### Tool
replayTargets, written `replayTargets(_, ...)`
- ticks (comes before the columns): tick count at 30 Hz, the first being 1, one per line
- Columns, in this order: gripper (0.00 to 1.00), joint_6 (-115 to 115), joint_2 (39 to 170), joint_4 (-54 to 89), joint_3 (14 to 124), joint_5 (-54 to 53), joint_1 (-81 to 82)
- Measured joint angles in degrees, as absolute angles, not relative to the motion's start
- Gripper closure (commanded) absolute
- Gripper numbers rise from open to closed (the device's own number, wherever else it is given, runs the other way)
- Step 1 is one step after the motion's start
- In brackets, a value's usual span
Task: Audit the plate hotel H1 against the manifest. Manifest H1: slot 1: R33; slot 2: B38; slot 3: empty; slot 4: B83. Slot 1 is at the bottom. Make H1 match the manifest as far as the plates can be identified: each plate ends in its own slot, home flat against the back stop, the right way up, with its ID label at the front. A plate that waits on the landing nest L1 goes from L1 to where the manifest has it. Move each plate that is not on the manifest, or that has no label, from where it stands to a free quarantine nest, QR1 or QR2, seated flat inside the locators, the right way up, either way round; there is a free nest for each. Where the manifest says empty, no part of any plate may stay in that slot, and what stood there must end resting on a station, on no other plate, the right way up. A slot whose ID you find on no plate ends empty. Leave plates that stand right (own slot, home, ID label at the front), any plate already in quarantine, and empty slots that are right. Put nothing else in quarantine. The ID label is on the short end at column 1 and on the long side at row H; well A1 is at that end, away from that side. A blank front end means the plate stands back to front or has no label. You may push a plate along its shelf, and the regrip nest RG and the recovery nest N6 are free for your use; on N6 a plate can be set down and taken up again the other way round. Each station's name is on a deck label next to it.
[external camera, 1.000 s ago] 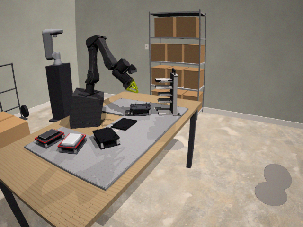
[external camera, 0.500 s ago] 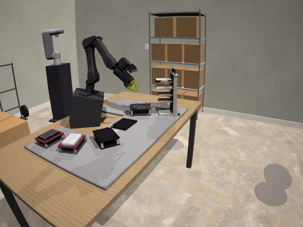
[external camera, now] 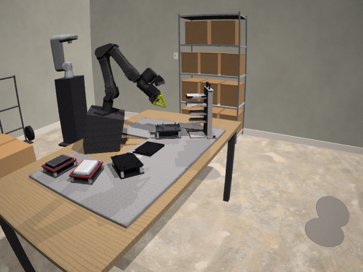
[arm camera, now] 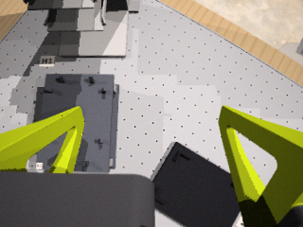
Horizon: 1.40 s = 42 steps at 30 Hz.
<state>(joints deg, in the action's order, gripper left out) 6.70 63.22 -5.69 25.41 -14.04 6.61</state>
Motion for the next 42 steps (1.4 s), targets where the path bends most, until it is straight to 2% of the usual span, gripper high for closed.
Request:
replayTargets(20,0.00,-2.63,62.02,-5.76,24.97,0.93,24.64)
replayTargets(42,0.00,-12.45,67.68,-5.43,29.30,16.38,43.11)
